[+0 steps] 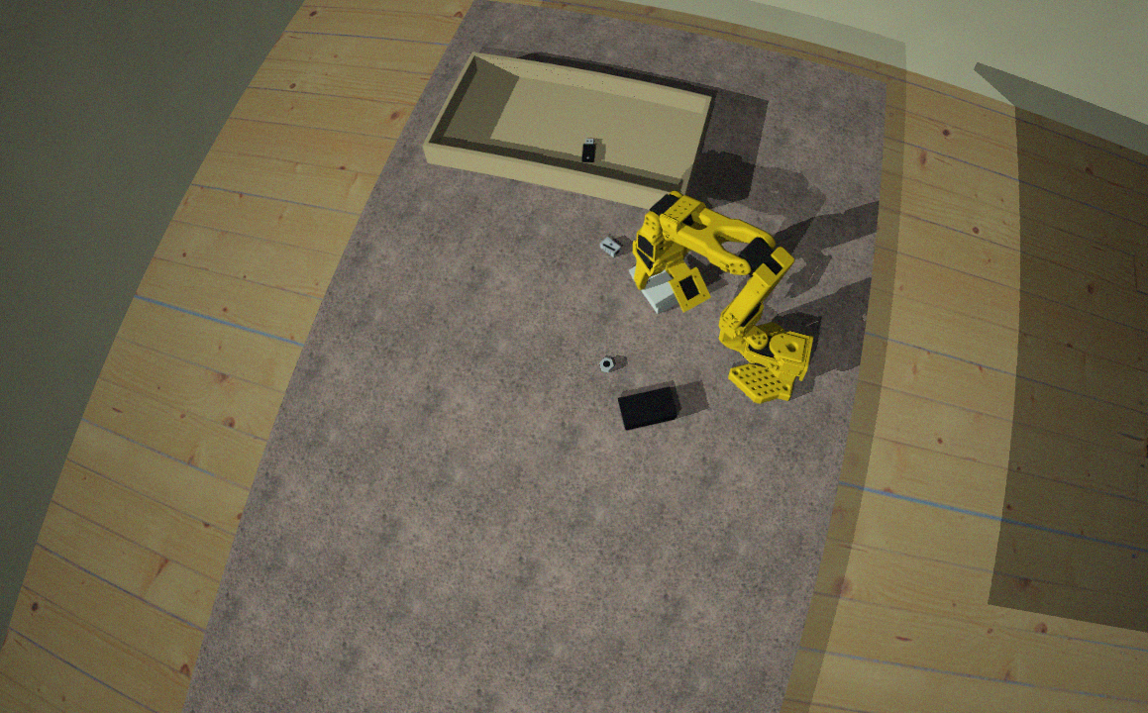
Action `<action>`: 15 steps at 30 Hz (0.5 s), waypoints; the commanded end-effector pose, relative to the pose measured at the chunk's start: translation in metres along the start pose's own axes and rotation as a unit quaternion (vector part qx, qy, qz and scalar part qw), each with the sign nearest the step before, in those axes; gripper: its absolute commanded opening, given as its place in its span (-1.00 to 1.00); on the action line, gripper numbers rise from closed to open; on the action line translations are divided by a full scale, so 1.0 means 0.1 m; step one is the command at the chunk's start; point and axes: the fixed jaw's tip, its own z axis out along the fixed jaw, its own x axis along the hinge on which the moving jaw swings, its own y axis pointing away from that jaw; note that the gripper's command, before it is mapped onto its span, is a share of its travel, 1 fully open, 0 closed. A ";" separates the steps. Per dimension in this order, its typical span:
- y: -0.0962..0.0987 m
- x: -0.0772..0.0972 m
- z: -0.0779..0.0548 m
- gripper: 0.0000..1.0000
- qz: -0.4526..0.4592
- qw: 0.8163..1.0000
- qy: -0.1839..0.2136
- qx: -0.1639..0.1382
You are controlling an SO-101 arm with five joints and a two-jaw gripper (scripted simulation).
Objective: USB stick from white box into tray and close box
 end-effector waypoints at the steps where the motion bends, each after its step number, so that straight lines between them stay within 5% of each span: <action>1: -0.02 0.01 0.01 -0.56 0.002 1.000 0.004 0.000; 15: -0.02 0.01 0.03 -0.56 0.002 1.000 0.004 0.000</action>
